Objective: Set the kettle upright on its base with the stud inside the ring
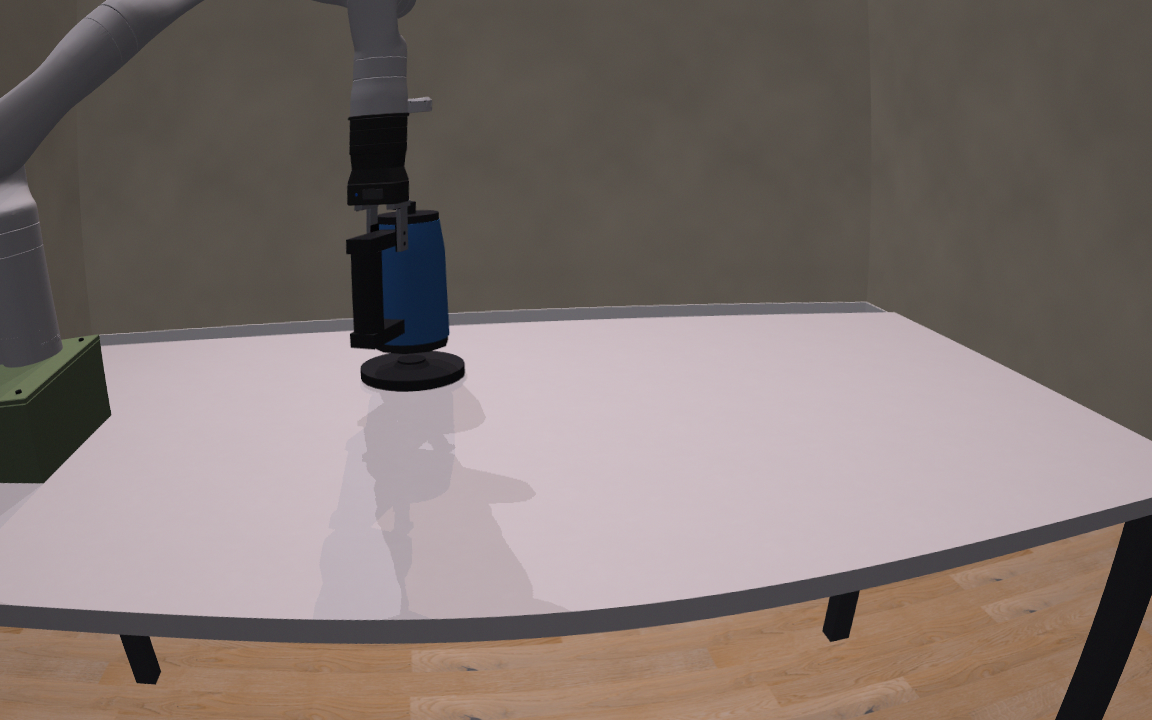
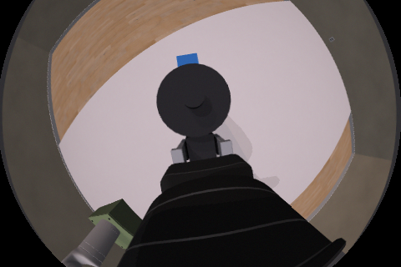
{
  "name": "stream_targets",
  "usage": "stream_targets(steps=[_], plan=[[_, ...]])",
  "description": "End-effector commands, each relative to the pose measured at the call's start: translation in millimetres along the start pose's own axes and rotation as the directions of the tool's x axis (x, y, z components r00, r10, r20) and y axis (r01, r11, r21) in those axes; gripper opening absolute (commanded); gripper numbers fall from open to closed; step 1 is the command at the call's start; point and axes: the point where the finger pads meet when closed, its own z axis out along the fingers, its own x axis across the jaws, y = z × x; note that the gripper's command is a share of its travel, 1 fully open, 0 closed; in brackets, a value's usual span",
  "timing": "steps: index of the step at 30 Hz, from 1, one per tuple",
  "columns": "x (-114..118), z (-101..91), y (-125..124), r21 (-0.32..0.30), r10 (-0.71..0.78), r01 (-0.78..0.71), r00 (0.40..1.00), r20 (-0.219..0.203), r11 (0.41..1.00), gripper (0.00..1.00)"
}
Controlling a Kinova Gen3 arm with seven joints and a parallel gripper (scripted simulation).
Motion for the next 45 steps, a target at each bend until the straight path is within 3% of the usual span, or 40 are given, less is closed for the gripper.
stream_targets(steps=[1, 34, 45], plan=[[0.5, -1.2, -0.4, 0.002, 0.000, 0.000, 1.000, -0.002, 1.000, 0.00], [0.5, -1.0, -0.4, 0.002, 0.000, 0.000, 1.000, -0.002, 1.000, 0.00], [0.5, 9.9, -0.4, 0.002, 0.000, 0.000, 1.000, -0.002, 1.000, 0.00]])
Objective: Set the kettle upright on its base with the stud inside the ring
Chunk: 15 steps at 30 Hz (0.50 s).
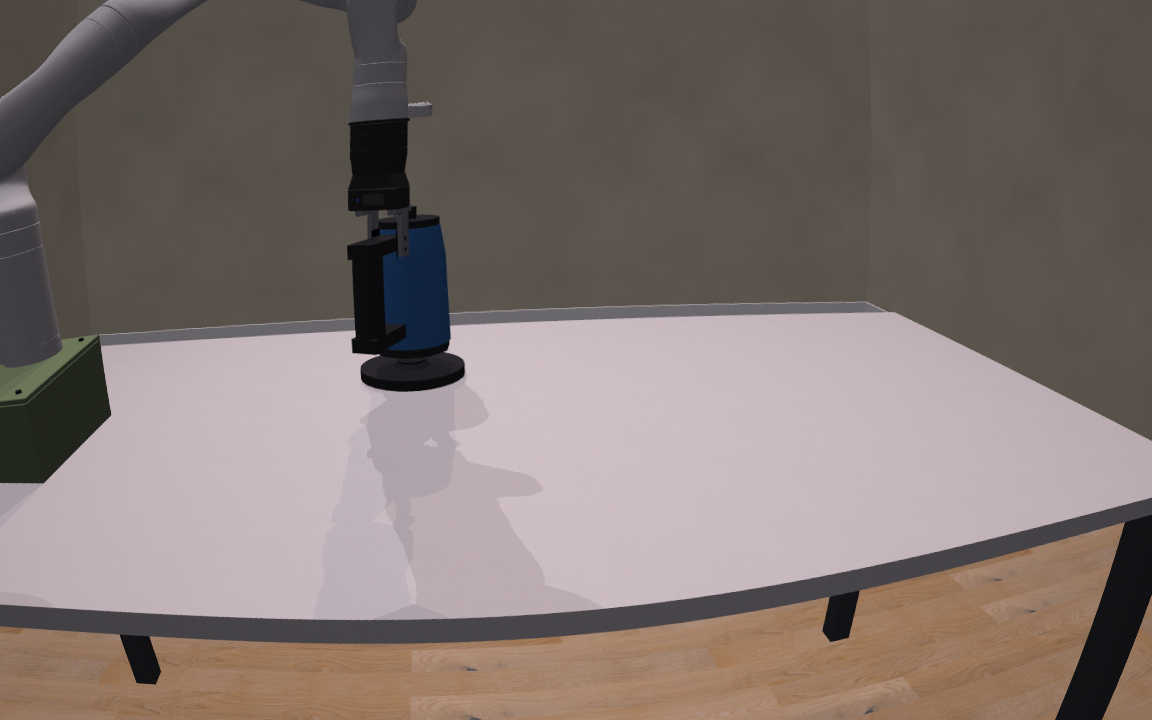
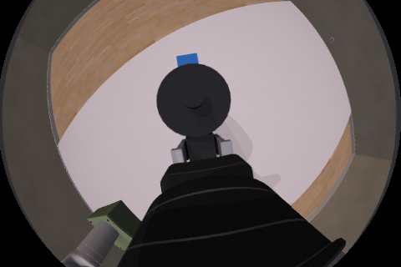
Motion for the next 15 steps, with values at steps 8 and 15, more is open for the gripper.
stream_targets(steps=[8, 15], plan=[[-0.2, 12.0, 1.0, -0.002, 0.001, -0.001, 1.000, 0.001, 1.000, 0.00], [-0.2, 12.2, 1.0, -0.002, 0.001, -0.001, 1.000, 0.001, 1.000, 0.00]])
